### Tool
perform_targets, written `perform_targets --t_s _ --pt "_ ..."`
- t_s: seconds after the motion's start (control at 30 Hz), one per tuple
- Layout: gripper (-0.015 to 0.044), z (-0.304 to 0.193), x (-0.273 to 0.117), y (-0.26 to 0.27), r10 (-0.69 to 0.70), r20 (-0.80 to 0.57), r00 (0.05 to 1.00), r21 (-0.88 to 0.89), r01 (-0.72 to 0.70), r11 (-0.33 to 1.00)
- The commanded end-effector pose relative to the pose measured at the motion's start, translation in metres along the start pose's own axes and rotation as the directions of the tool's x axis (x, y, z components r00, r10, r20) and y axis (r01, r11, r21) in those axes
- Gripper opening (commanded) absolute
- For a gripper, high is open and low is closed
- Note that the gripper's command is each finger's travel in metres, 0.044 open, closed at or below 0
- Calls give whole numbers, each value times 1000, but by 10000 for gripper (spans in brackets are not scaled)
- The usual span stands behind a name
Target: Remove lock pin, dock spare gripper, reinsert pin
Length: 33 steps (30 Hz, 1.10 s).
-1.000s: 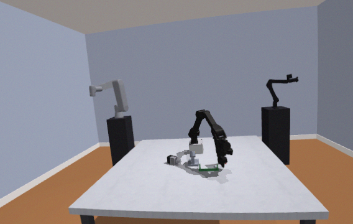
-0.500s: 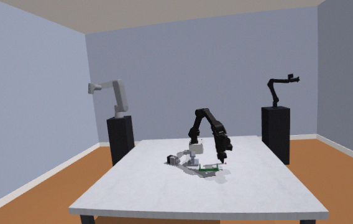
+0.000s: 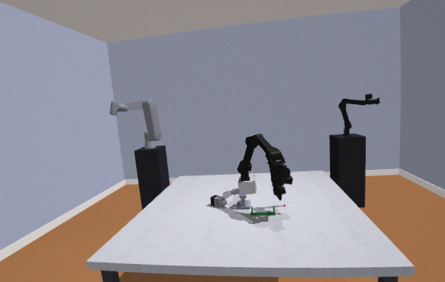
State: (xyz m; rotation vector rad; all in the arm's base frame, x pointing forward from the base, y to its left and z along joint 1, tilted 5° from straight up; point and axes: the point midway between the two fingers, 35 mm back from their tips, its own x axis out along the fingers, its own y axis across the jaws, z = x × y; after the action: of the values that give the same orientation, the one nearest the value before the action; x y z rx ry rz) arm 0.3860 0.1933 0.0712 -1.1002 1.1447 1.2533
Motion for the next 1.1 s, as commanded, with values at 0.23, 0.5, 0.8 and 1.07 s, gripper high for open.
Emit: perform_targets --t_s 0.23,0.5,0.8,1.07 --pt "252 -15 -21 -2 -39 -9 999 -2 39 999" --pt "180 -53 -69 1 -128 -40 991 -5 128 992" --pt "180 -60 -11 -8 -128 -40 991 -5 128 992" --pt "180 -62 4 -9 -128 -40 991 -5 128 992"
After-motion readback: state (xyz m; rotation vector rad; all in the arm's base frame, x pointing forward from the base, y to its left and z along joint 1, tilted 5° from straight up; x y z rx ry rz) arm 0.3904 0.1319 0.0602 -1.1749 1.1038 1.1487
